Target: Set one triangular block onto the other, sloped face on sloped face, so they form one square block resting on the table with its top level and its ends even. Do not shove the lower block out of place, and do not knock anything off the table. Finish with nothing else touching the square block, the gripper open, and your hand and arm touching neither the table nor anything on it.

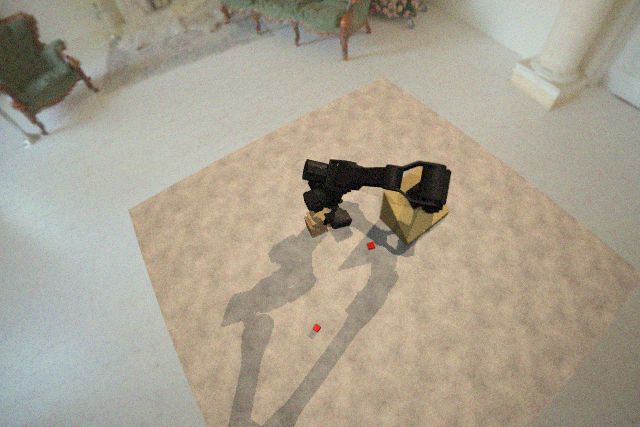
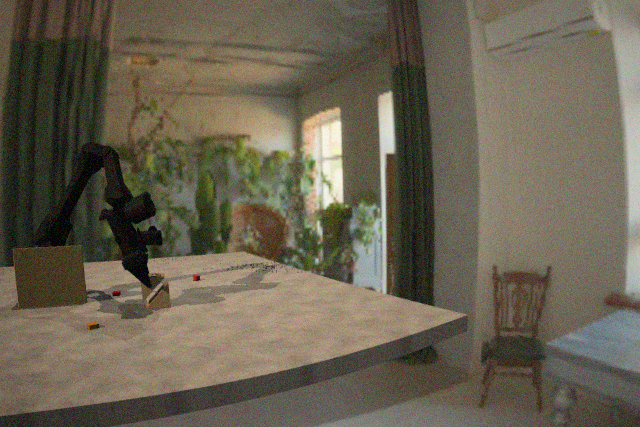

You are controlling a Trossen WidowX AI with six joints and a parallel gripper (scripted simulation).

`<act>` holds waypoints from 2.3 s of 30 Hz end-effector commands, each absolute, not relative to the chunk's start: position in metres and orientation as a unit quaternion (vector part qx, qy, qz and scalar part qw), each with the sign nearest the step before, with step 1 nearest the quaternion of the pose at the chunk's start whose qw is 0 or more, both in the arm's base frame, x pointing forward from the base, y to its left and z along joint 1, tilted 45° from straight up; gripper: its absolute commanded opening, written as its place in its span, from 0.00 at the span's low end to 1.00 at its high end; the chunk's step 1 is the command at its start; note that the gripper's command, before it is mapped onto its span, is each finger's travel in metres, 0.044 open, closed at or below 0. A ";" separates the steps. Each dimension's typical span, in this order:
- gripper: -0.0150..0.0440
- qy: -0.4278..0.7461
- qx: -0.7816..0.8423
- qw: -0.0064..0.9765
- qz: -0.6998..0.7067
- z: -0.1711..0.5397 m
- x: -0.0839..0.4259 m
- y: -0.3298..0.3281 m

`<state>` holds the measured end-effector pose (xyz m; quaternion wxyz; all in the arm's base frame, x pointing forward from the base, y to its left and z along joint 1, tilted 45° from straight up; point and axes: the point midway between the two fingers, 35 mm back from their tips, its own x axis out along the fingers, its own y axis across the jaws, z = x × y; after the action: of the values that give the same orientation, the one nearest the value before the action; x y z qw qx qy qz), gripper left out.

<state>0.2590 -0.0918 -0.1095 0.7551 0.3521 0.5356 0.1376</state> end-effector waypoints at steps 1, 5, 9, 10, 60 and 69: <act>0.25 0.535 0.356 0.754 0.138 -0.112 0.260 -0.089; 0.25 0.535 0.356 0.754 0.138 -0.114 0.261 -0.087; 0.25 0.535 0.356 0.754 0.138 -0.116 0.262 -0.086; 0.25 0.535 0.356 0.754 0.138 -0.116 0.262 -0.085; 0.25 0.537 0.355 0.753 0.137 -0.122 0.265 -0.080; 0.48 0.537 0.354 0.753 0.137 -0.122 0.265 -0.080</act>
<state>0.2655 -0.0805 -0.1225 0.7534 0.3540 0.5368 0.1371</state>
